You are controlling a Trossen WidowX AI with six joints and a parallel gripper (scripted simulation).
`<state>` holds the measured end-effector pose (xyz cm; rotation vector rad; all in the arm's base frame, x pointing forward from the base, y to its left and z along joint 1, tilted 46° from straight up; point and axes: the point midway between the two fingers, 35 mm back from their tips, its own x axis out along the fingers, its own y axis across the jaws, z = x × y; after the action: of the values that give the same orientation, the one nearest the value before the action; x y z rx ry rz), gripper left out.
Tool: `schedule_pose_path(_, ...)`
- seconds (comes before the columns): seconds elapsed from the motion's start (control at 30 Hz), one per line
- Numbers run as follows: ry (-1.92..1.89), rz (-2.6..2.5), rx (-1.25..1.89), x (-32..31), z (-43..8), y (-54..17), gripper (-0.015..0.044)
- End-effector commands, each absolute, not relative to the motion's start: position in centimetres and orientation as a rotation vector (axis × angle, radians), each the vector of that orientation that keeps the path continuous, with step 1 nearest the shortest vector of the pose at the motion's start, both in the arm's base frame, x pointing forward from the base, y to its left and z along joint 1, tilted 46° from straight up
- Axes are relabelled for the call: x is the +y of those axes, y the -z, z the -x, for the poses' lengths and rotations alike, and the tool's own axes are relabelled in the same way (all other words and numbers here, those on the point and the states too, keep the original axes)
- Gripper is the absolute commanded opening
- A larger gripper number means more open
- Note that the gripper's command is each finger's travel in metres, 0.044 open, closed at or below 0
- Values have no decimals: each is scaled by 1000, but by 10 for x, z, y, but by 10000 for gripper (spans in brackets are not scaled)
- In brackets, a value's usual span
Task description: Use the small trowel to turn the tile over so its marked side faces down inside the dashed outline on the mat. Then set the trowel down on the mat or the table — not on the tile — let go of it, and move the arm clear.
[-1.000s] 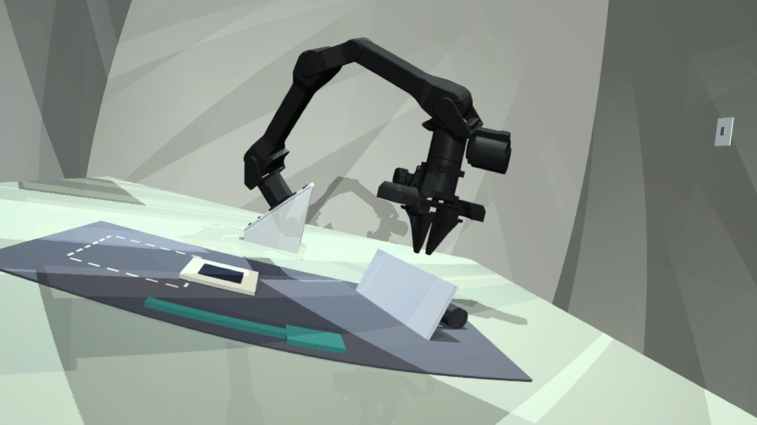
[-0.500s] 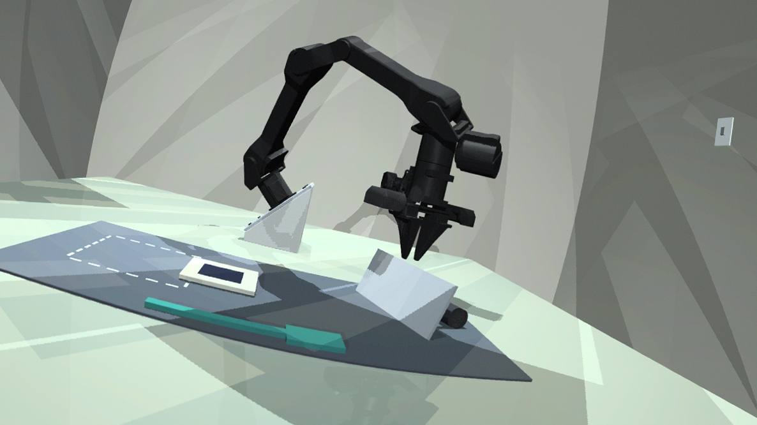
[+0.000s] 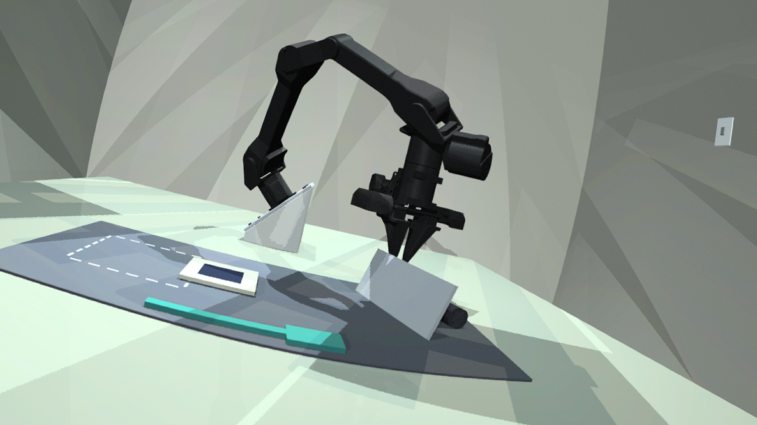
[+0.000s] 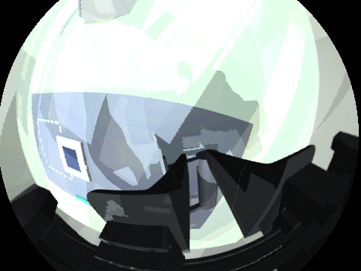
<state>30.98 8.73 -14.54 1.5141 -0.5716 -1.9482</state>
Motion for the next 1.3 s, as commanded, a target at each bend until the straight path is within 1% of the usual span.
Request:
schedule_pose_path(0.0,1941,-1523,-567,82,-313,139,100)
schedule_pose_path(1.27,1940,-1520,-570,44,-323,105,100)
